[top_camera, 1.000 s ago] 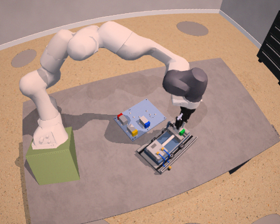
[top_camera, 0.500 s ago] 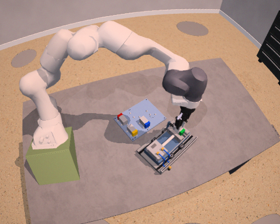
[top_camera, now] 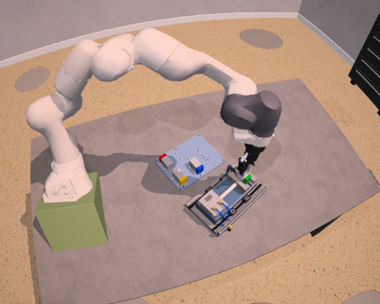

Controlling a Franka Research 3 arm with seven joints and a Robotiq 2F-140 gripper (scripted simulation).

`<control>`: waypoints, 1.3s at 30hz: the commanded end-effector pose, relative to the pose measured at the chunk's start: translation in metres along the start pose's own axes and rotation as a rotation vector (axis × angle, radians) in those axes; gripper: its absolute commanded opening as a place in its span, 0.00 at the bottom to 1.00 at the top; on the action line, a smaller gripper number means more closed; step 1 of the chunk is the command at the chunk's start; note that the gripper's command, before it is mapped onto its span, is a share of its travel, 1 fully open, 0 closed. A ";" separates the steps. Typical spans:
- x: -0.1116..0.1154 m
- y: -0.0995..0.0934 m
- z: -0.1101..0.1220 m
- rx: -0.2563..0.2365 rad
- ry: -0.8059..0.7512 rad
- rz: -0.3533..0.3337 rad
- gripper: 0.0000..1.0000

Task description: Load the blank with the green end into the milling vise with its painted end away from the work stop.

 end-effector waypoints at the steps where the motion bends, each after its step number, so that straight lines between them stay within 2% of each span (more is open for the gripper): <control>1: -0.001 -0.002 0.004 0.005 0.005 -0.001 0.00; 39: -0.001 -0.003 0.004 0.005 0.005 -0.001 0.00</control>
Point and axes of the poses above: the point where the finger pads meet when closed, its own y axis out along the fingers, its own z axis across the jaws, x = y × z, the point moved 6 cm from there along -y, back along the fingers, and after that the axes turned 5 degrees about y, right-handed, at the moved point
